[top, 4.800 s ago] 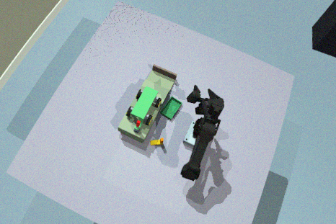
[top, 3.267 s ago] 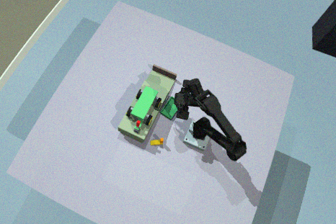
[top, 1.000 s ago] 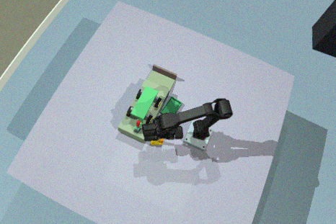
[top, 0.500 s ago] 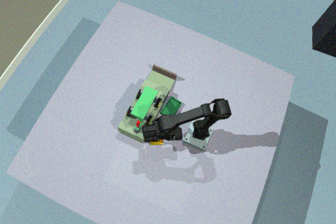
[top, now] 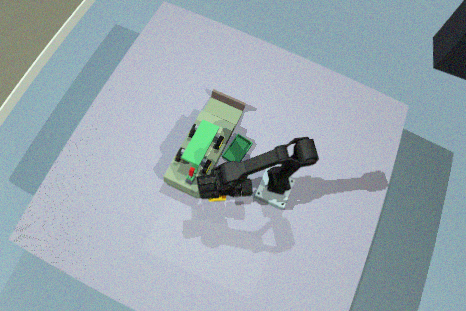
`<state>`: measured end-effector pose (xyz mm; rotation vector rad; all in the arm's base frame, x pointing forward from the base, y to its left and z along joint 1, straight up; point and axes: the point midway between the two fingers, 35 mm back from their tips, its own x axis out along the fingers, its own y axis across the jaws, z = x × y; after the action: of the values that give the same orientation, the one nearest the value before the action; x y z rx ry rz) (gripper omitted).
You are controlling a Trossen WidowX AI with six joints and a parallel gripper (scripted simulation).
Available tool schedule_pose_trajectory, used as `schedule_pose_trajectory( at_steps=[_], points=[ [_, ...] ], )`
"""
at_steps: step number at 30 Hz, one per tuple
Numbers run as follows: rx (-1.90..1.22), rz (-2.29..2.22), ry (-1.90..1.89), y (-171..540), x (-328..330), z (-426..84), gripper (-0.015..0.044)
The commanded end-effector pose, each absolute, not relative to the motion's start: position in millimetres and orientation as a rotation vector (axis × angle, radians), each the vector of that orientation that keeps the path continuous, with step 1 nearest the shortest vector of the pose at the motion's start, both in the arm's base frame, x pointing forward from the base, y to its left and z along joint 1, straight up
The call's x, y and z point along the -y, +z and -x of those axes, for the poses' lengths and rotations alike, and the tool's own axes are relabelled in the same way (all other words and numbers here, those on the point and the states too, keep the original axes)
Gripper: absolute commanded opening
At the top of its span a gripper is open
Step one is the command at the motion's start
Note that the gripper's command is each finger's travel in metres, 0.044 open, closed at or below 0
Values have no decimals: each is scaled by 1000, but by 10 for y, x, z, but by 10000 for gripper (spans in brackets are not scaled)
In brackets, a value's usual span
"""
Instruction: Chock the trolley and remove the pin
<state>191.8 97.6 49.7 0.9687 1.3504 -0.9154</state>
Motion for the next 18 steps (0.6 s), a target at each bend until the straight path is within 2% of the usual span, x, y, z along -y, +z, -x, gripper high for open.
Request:
schedule_pose_trajectory(
  at_steps=[1, 18],
  points=[
    [-1349, -964, -926, 455, -963, -1906, 190],
    [-1349, -964, -926, 256, -967, -1911, 190]
  ],
)
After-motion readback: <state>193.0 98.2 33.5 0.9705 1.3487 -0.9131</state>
